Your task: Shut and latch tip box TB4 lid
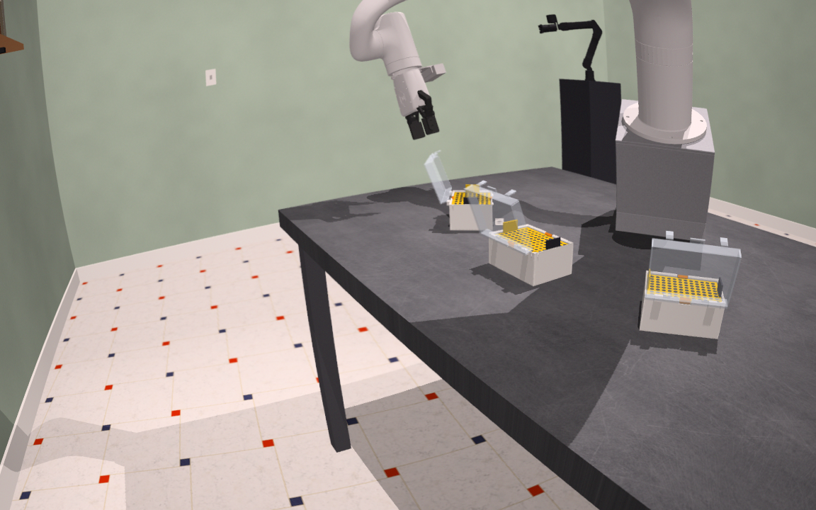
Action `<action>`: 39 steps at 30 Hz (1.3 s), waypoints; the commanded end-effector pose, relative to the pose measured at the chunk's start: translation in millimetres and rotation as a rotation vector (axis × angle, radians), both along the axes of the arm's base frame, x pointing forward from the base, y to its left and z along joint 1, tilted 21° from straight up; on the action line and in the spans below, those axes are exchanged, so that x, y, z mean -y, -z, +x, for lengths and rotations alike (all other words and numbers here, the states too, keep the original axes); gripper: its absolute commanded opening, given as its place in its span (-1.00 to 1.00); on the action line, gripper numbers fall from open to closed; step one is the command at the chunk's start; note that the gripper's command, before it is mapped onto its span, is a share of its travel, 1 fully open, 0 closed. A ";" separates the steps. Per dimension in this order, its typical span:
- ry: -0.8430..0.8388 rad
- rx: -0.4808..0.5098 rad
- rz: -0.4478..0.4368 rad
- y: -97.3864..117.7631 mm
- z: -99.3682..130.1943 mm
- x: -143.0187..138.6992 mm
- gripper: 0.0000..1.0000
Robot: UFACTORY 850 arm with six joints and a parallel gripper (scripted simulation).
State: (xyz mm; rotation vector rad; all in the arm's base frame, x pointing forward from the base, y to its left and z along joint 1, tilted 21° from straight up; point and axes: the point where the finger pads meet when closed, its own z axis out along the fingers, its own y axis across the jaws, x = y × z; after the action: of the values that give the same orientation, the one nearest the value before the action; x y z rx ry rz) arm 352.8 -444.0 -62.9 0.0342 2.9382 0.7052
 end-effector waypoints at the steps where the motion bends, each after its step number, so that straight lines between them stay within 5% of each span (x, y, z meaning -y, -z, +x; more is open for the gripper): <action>1: -0.057 0.088 0.003 -7.1 6.3 -13.9 1.00; 25: -0.340 0.463 -0.083 -39.0 28.6 -78.3 1.00; 39: -0.583 0.704 -0.281 -62.2 31.3 -122.6 1.00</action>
State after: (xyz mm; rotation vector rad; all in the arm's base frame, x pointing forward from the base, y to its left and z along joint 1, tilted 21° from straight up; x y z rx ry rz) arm 384.1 -331.6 -7.2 -0.8353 2.3828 0.3773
